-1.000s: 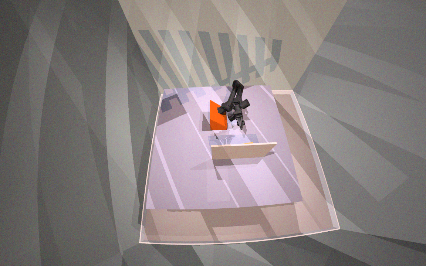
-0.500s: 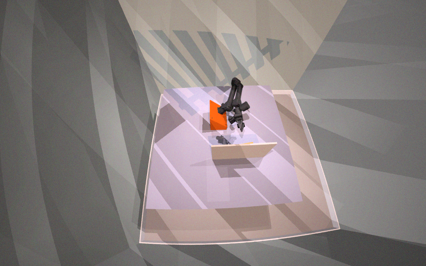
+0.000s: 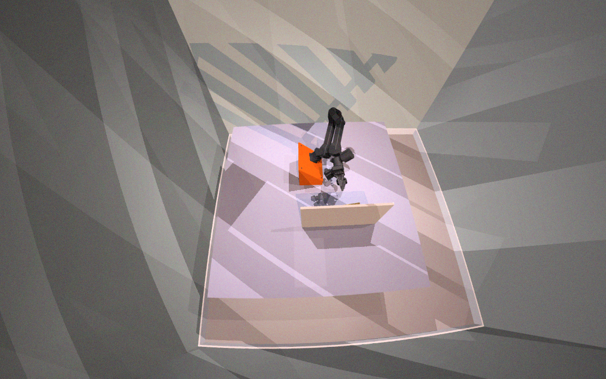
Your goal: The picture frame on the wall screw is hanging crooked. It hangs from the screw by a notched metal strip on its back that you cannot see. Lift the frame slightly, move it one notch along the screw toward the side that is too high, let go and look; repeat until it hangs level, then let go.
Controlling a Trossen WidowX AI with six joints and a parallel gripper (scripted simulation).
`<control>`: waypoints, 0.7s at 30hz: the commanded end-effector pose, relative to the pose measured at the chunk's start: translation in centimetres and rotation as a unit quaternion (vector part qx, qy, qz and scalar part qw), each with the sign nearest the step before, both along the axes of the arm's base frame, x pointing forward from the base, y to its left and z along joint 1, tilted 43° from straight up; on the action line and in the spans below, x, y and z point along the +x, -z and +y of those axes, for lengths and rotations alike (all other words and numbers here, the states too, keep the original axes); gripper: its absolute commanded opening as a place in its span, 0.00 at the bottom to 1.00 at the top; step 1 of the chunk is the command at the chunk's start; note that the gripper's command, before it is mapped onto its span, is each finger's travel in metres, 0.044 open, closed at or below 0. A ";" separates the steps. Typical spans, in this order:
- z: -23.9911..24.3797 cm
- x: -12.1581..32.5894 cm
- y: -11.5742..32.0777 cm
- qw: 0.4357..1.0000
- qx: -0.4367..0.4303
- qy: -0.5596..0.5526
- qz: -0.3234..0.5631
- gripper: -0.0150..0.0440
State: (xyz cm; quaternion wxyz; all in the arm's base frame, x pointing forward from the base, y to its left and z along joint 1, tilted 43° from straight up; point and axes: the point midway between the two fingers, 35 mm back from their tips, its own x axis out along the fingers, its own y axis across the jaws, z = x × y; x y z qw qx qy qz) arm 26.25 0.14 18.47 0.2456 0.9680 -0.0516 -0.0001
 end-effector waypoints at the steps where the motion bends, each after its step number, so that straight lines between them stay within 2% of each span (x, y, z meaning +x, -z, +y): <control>1: 0.0 0.0 0.0 1.000 0.001 0.002 0.000 0.69; 11: -0.1 0.8 -0.3 1.000 0.001 0.002 -0.001 0.69; 21: -0.6 6.4 -0.6 1.000 0.000 0.002 -0.002 0.69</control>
